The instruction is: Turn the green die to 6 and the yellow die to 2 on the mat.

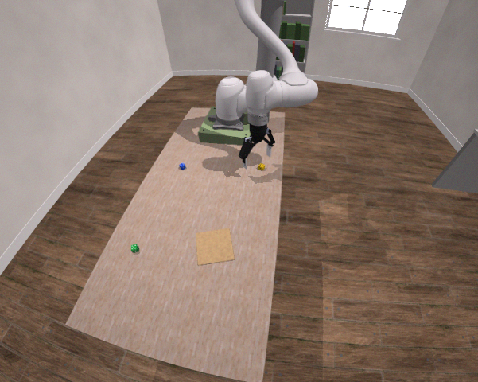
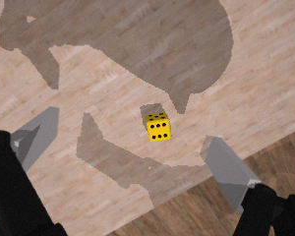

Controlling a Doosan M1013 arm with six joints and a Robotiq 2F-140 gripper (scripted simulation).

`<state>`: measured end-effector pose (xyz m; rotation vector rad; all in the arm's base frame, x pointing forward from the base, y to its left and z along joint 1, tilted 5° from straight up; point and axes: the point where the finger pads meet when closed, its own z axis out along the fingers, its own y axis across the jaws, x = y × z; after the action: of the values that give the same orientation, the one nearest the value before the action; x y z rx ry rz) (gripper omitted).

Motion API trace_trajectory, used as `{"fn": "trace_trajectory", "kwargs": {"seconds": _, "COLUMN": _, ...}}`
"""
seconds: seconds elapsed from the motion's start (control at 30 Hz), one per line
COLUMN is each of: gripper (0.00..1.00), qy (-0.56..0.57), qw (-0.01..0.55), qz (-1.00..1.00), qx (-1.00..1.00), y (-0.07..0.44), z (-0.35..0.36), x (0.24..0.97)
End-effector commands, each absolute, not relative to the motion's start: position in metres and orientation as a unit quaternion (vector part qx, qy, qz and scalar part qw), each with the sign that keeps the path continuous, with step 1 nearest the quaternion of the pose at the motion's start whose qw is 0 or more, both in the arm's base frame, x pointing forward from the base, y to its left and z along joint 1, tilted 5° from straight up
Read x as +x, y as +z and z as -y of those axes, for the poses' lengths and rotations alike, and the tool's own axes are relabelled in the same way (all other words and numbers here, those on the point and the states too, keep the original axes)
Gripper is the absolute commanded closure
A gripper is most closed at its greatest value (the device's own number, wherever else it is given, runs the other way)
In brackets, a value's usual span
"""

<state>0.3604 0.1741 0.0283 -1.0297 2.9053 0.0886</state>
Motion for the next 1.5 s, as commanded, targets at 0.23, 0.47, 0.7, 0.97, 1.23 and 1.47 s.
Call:
{"fn": "trace_trajectory", "kwargs": {"seconds": 0.23, "gripper": 0.00, "qy": 0.028, "qw": 0.029, "qz": -0.942, "qx": -0.334, "y": 0.0295, "z": -0.1931, "x": 0.3603}}
{"fn": "trace_trajectory", "kwargs": {"seconds": 0.47, "gripper": 0.00, "qy": 0.028, "qw": 0.029, "qz": -0.942, "qx": -0.334, "y": 0.0296, "z": -0.1945, "x": 0.3603}}
{"fn": "trace_trajectory", "kwargs": {"seconds": 0.7, "gripper": 0.00, "qy": 0.028, "qw": 0.029, "qz": -0.942, "qx": -0.334, "y": 0.0296, "z": -0.1945, "x": 0.3603}}
{"fn": "trace_trajectory", "kwargs": {"seconds": 0.97, "gripper": 0.00, "qy": 0.028, "qw": 0.029, "qz": -0.942, "qx": -0.334, "y": 0.0296, "z": -0.1945, "x": 0.3603}}
{"fn": "trace_trajectory", "kwargs": {"seconds": 1.23, "gripper": 0.00, "qy": 0.028, "qw": 0.029, "qz": -0.942, "qx": -0.334, "y": 0.0296, "z": -0.1945, "x": 0.3603}}
{"fn": "trace_trajectory", "kwargs": {"seconds": 1.47, "gripper": 0.00, "qy": 0.028, "qw": 0.029, "qz": -0.942, "qx": -0.334, "y": 0.0296, "z": -0.1945, "x": 0.3603}}
